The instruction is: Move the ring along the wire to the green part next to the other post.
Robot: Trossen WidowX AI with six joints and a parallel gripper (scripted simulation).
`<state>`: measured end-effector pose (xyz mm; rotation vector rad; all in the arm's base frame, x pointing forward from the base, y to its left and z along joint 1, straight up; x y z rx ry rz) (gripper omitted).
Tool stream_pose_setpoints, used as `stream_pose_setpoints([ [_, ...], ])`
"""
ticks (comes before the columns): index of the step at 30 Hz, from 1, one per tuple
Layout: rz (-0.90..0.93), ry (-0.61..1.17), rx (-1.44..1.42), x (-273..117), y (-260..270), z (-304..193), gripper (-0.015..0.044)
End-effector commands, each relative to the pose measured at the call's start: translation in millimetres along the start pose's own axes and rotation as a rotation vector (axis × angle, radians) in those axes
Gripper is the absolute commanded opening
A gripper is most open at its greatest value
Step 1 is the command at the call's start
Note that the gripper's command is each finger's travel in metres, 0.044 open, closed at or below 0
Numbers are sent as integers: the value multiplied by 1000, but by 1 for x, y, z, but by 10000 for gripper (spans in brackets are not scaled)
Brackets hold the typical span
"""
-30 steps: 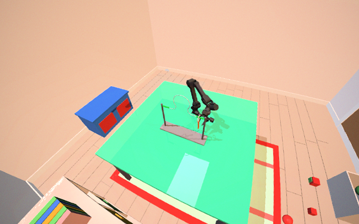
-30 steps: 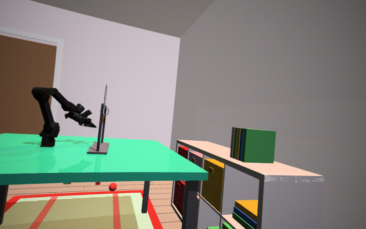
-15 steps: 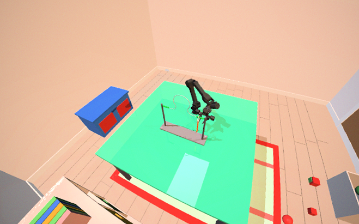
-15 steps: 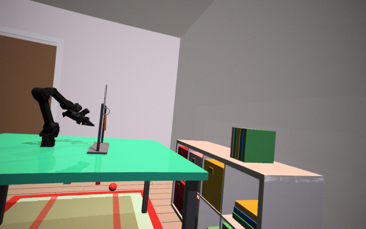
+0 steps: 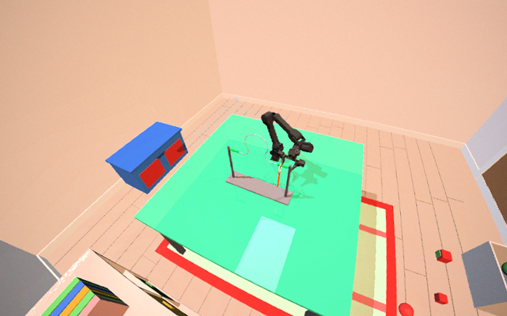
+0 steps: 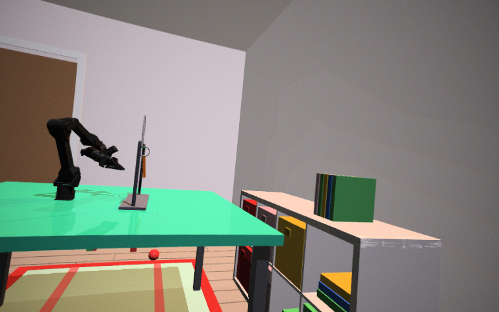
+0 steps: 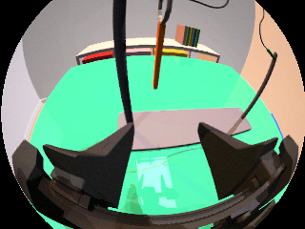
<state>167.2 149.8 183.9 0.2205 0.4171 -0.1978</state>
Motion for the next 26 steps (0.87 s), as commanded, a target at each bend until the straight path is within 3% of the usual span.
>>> stream_pose_setpoints([
  [1, 7, -19, -7, -24, 0, 3, 396],
  [3, 7, -19, -7, -24, 0, 3, 440],
  [26, 7, -19, -7, -24, 0, 3, 440],
])
Point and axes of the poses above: the point midway between the two fingers, 35 mm back from their tips, its own x axis out along the fingers, its own y axis across the jaws, z = x × y, the point moved 3 cm from there along -x, back along the fingers, and after that the axes turned 13 degrees about x, right-handed, at the moved point
